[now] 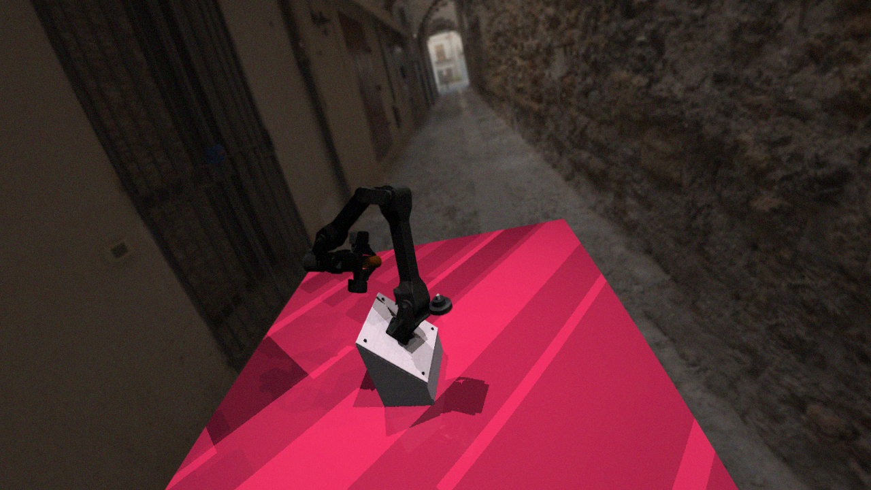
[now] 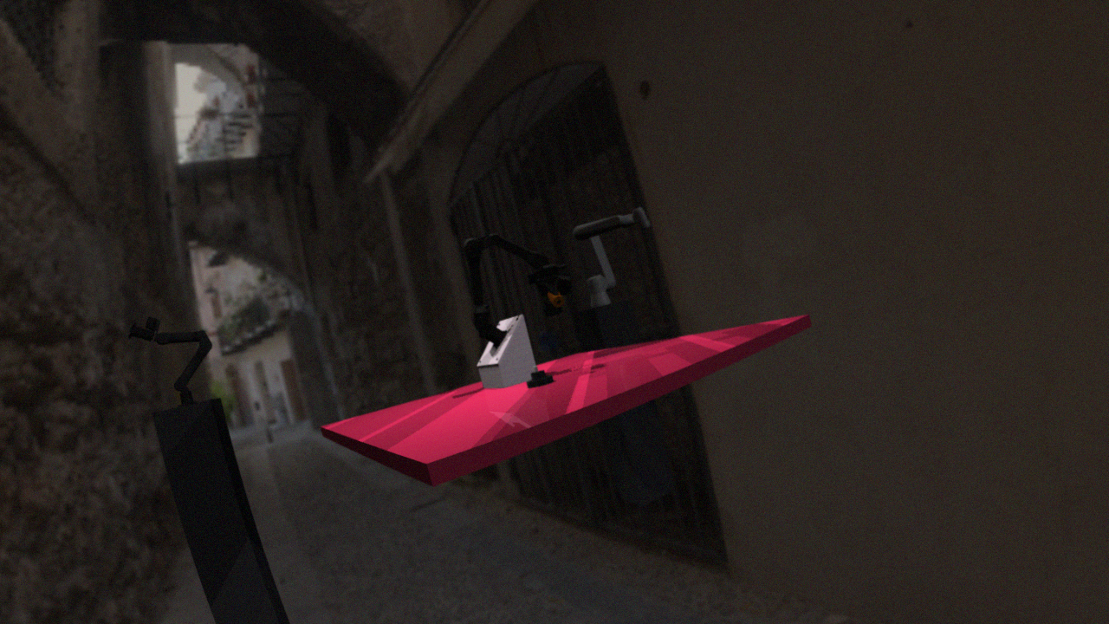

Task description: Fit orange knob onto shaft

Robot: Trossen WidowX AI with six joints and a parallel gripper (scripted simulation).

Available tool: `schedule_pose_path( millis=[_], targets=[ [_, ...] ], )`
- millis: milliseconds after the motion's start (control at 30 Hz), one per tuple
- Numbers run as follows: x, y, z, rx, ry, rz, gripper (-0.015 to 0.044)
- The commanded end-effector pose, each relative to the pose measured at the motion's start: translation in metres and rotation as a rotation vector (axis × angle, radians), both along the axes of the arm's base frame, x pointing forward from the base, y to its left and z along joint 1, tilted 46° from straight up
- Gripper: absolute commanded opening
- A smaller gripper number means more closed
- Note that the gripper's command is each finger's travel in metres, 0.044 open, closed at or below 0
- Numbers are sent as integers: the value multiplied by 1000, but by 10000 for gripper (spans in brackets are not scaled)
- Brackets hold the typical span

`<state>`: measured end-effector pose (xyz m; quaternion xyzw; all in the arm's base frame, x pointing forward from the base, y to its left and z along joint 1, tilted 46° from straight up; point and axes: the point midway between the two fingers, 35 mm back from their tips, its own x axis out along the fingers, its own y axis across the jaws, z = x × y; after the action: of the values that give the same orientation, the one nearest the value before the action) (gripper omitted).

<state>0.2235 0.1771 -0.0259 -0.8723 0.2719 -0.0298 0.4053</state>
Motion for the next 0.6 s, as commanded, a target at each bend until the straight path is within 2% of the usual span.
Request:
schedule_pose_path(
  millis=[0,567],
  targets=[
    [1,-3,-2,-2,8,-5,0],
    [14,-30,-23,110,294,-285,0]
  ],
)
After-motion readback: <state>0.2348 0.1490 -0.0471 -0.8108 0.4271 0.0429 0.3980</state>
